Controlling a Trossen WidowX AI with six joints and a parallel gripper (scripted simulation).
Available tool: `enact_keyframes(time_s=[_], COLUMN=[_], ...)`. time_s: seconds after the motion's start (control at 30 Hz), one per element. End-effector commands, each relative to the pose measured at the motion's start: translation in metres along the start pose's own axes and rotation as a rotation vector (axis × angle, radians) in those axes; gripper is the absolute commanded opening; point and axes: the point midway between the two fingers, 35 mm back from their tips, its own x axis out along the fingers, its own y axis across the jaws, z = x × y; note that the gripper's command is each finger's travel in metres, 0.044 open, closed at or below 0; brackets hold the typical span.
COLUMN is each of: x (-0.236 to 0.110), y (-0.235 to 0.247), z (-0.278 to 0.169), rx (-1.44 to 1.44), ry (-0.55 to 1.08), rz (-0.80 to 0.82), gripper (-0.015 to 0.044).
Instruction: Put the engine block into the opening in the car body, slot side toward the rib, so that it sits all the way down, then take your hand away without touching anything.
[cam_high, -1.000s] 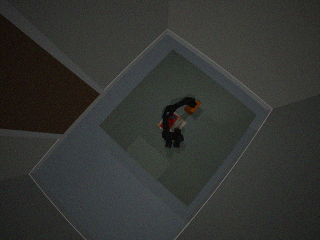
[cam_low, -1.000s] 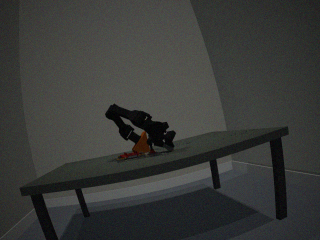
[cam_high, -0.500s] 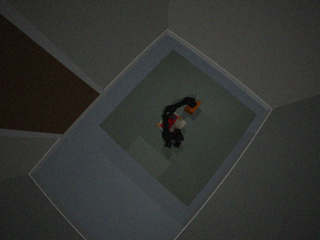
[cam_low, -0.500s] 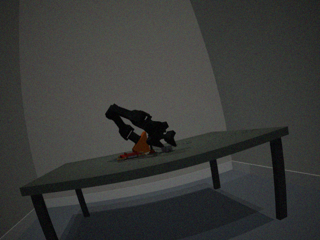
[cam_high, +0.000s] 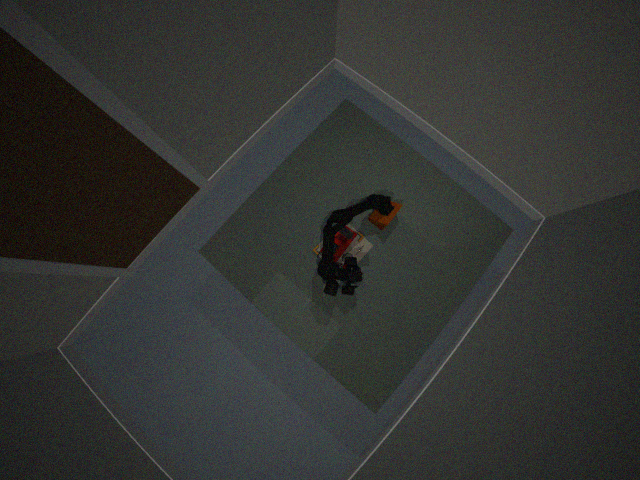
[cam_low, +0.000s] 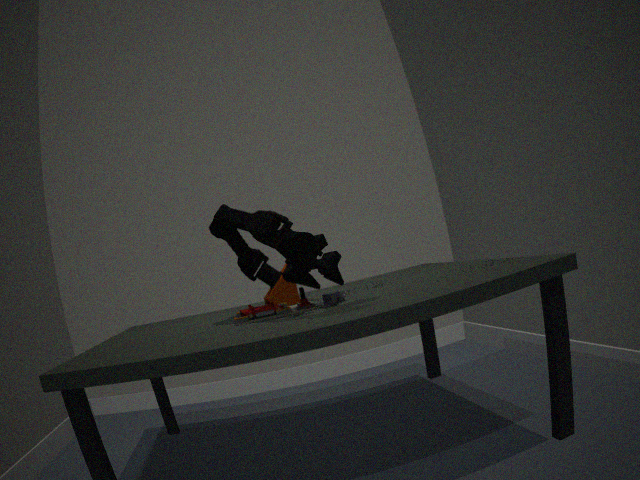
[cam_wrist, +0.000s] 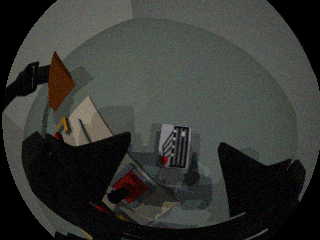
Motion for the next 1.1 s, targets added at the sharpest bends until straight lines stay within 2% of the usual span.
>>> enact_keyframes(time_s=[0.0,0.47,1.07], x=[0.000,0.000,-0.001], y=[0.000,0.000,0.001], z=[0.000,0.000,0.010], rx=[0.000,0.022,0.614], ry=[0.000,0.005,0.143], rz=[-0.001,0.001,-0.007], gripper=[0.0440,0.0440,0.0440])
